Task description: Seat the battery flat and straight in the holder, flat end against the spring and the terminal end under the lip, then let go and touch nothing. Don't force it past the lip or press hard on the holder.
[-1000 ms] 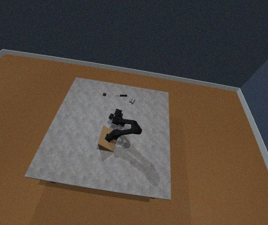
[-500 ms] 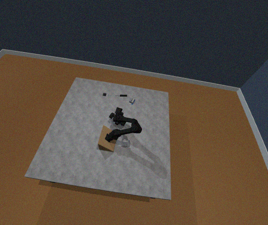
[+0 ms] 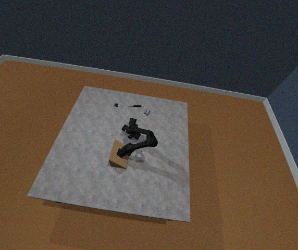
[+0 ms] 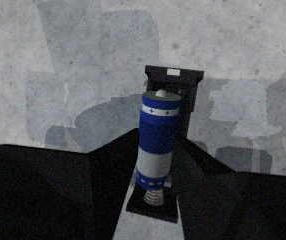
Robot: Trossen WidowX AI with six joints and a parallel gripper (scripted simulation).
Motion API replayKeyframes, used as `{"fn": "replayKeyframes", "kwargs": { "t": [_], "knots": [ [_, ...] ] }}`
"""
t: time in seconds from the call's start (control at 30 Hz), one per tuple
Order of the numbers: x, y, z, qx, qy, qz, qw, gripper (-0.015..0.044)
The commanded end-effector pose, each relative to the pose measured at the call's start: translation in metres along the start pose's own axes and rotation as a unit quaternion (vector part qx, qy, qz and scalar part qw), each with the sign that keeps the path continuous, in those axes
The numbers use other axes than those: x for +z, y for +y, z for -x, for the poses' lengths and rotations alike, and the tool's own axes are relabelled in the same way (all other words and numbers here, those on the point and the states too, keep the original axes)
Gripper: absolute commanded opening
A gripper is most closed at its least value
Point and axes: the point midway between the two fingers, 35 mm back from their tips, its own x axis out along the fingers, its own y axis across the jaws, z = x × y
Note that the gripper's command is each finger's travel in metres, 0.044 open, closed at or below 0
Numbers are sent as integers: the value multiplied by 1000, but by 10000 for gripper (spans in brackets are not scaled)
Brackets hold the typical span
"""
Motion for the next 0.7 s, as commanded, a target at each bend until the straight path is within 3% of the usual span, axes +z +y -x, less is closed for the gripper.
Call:
{"fn": "replayKeyframes", "kwargs": {
  "t": [0.0,0.67],
  "knots": [
    [-5,2,-3,5,20,2,1000,77],
    [-3,0,-6,5,82,-8,997,77]
  ]
}}
